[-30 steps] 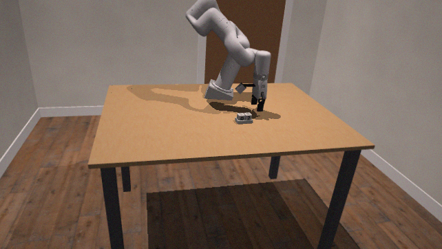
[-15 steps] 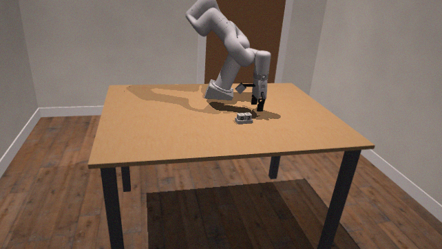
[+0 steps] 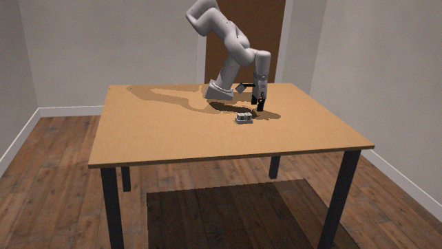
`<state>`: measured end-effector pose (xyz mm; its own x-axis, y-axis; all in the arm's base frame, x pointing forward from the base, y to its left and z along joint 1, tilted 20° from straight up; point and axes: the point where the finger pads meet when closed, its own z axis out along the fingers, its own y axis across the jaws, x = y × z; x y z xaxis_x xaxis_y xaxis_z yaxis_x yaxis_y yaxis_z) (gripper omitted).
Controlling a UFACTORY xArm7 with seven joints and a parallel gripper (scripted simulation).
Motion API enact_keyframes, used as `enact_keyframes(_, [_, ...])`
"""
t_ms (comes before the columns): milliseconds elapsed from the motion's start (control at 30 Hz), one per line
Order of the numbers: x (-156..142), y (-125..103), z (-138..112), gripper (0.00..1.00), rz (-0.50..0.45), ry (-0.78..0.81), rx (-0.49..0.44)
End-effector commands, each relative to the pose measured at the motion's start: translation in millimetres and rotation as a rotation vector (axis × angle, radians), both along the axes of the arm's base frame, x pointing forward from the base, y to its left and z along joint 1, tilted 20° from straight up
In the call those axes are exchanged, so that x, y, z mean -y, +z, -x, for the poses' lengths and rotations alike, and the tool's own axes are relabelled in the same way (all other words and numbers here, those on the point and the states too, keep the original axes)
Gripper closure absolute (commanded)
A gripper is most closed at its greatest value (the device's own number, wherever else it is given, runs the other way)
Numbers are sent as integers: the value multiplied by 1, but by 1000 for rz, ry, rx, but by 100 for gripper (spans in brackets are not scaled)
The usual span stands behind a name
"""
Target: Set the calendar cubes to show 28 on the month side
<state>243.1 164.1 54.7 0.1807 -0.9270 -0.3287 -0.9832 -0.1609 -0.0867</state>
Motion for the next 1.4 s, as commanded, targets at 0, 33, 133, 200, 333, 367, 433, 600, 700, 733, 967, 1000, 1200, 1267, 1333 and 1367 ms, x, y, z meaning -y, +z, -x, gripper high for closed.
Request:
enact_keyframes(0, [0,1,-1,0,0,-1,2])
enact_keyframes(33, [0,1,-1,0,0,-1,2])
enact_keyframes(133, [1,3,-1,0,0,-1,2])
enact_keyframes(200, [3,8,-1,0,0,-1,2])
enact_keyframes(333, [8,21,0,0,0,-1,2])
enact_keyframes(367, [9,24,0,0,0,-1,2])
enact_keyframes(433, [10,28,0,0,0,-1,2])
enact_keyframes(600, [11,30,0,0,0,-1,2])
enact_keyframes(700, [13,29,-1,0,0,-1,2])
enact_keyframes(733, [15,28,-1,0,0,-1,2])
enact_keyframes(967, [27,24,-5,0,0,-1,2])
enact_keyframes(1000, [27,24,-5,0,0,-1,2])
enact_keyframes(1200, [33,22,-7,0,0,-1,2])
enact_keyframes(1267, [38,20,-9,0,0,-1,2])
enact_keyframes(1333, [42,19,-10,0,0,-1,2])
enact_keyframes(1367, [42,19,-10,0,0,-1,2])
